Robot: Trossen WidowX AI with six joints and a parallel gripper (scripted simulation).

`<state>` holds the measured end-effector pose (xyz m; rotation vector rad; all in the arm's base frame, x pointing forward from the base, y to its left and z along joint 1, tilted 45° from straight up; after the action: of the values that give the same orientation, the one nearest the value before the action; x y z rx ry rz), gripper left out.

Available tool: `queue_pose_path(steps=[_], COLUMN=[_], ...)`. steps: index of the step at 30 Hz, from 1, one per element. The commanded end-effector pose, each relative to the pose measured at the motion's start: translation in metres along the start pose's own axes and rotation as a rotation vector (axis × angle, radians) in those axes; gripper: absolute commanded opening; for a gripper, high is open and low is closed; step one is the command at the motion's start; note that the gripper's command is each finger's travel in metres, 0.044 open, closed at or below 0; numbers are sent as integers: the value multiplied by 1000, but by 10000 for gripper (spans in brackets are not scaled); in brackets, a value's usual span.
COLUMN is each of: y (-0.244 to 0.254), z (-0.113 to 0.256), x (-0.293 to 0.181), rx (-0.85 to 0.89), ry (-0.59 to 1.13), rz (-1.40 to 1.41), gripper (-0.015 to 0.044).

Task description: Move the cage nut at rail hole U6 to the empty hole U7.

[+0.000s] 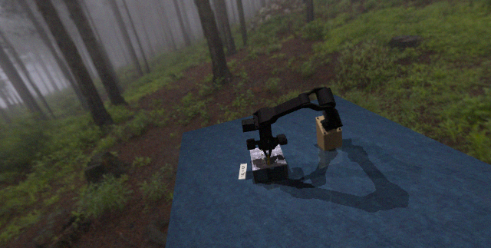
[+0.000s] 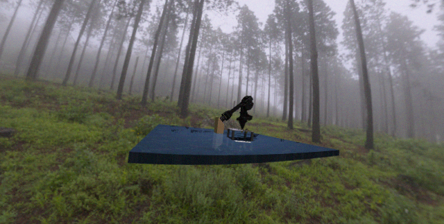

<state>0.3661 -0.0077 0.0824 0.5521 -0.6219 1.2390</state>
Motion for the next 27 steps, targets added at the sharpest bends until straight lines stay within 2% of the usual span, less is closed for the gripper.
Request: queue_pose_path(steps=[1,27], y=[1,4], z=[0,0], x=[-1,-1], rx=[-7,-35], ry=[0,0], rz=[-5,-5], gripper=[27,27])
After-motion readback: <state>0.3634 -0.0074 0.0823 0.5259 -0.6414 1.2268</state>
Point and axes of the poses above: the point midway between the two fingers, 35 mm back from their tips, its own z axis back along the fingers, its own y axis across the jaws, x = y × z, the point moved 4 cm from there along z, back along the fingers
